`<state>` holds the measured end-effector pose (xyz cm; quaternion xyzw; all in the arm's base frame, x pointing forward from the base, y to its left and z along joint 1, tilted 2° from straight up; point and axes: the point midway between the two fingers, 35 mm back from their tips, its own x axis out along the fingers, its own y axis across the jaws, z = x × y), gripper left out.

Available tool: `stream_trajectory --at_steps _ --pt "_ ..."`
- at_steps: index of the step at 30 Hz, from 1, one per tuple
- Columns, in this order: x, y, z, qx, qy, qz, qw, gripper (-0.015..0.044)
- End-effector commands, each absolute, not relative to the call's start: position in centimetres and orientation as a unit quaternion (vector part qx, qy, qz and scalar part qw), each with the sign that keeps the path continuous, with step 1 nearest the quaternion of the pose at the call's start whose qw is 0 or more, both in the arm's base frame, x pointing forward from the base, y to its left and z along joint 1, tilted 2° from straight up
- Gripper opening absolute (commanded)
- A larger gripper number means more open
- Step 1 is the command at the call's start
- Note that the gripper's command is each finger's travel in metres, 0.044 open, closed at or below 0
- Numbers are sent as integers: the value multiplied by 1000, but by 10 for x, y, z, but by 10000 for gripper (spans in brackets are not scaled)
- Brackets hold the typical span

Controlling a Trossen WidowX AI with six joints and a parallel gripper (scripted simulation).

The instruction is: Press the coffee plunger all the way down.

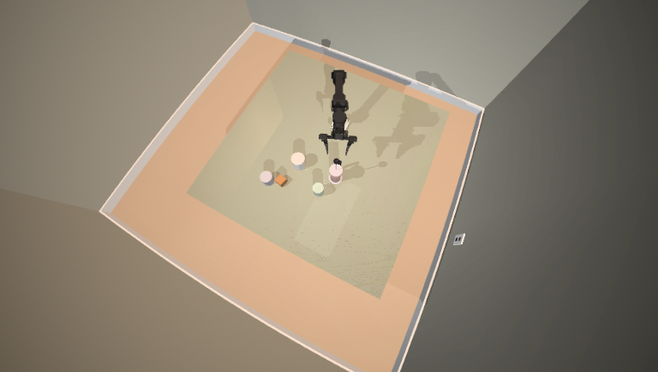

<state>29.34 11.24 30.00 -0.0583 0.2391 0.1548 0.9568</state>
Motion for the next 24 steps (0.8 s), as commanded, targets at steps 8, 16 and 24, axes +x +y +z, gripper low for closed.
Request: stream_trajectory --at_steps 8,16,24 --pt "306 118 291 -57 239 157 956 440" --pt "317 121 285 -57 239 157 957 440" --pt "324 123 280 -57 238 157 957 414"
